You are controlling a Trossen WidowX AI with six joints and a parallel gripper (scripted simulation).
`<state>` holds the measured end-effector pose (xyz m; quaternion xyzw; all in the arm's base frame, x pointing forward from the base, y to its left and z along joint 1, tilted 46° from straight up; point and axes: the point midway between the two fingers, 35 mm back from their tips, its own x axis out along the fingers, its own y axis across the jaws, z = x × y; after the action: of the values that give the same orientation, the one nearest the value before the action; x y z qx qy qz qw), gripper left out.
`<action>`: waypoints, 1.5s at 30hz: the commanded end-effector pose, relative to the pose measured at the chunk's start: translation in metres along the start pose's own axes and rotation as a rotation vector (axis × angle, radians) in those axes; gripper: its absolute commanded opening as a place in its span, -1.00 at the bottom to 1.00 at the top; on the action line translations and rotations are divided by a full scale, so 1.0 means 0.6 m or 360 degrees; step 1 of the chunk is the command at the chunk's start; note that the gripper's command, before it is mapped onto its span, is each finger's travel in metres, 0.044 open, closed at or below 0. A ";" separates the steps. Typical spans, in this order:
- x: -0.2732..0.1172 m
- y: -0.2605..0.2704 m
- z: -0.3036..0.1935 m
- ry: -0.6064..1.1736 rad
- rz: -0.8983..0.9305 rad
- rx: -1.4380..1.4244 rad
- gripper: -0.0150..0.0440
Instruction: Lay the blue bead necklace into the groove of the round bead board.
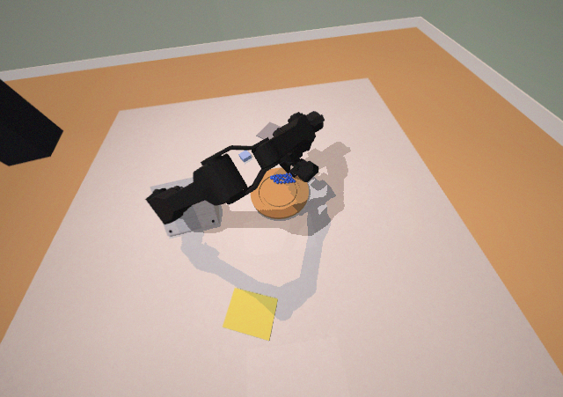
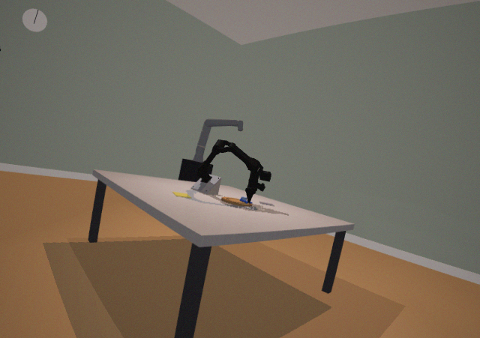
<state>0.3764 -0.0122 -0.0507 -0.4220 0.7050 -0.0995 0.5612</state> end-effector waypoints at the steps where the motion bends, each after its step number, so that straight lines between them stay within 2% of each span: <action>1: 0.000 -0.001 0.000 0.0001 0.0000 0.0001 -0.49; 29: 0.000 -0.001 0.000 0.0001 0.0000 0.0001 -0.49; 45: -0.010 0.000 0.000 0.0009 -0.0005 -0.0009 0.93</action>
<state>0.3766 -0.0077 -0.0468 -0.4249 0.7058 -0.0982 0.5583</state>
